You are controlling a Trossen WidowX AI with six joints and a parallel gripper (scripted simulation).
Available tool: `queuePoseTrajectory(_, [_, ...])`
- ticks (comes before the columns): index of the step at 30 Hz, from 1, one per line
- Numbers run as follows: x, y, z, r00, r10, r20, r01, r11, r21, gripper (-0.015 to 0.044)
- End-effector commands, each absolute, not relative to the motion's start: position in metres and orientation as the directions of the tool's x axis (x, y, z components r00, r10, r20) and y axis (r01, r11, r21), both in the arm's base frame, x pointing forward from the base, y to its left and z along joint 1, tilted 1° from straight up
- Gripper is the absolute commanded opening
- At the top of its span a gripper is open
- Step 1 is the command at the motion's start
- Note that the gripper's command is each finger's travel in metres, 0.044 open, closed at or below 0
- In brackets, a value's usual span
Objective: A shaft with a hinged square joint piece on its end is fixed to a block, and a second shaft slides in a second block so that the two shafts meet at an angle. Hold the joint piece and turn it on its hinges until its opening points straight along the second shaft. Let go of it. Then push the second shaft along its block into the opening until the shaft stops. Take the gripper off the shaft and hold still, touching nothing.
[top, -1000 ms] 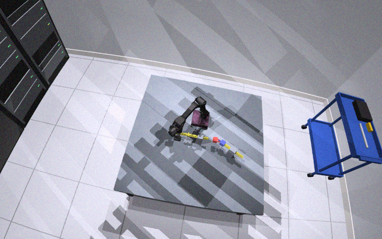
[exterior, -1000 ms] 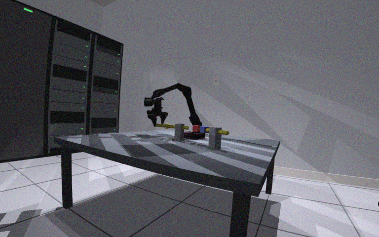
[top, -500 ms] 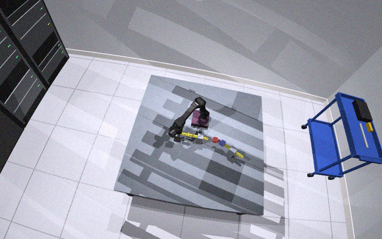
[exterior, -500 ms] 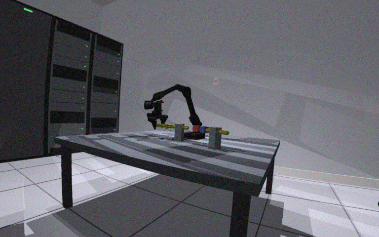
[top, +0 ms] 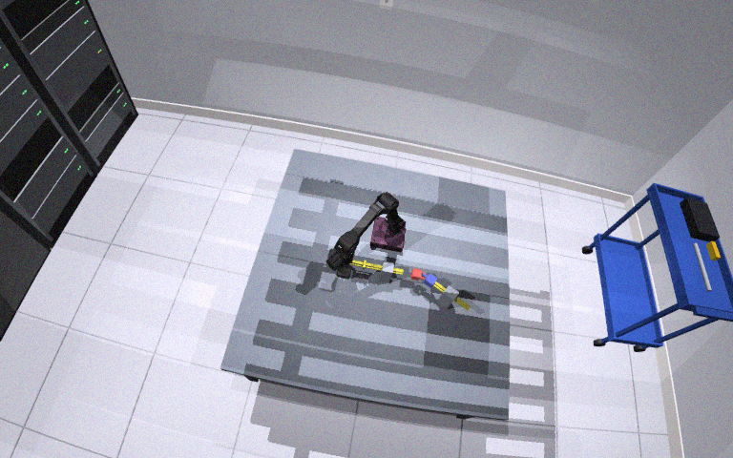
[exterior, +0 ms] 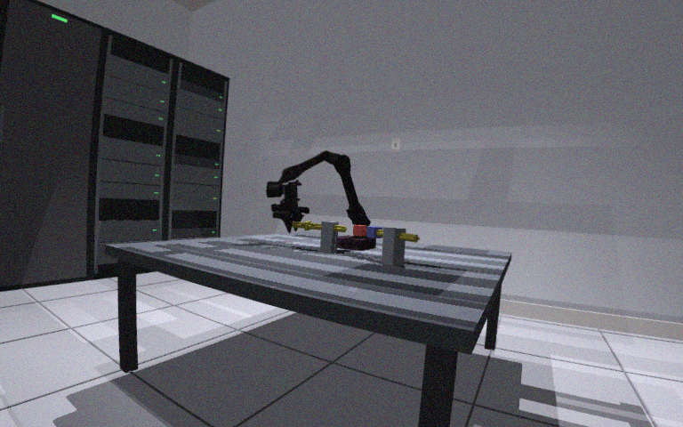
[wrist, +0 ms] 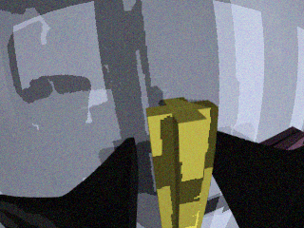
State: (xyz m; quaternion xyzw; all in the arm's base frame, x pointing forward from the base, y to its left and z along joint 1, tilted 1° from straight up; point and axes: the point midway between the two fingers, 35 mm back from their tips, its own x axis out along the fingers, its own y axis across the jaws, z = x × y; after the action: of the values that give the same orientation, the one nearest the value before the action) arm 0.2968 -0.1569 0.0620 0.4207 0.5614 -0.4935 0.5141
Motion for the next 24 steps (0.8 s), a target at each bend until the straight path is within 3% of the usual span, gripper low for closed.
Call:
queuePoseTrajectory(1, [0.2959,-0.1575,0.0611,-0.121,-0.039,-0.992,0.980,0.157,-0.126,0.0102])
queuePoseTrajectory(11, [0.2959,-0.1575,0.0611,-0.121,-0.039,-0.992,0.980,0.157,-0.126,0.0102])
queuePoseTrajectory(18, [0.2959,-0.1575,0.0611,-0.121,-0.039,-0.992,0.980,0.157,-0.126,0.0067])
queuePoseTrajectory(24, [0.2969,-0.1579,0.0619,-0.056,-0.029,-0.998,0.985,0.160,-0.060,0.0067])
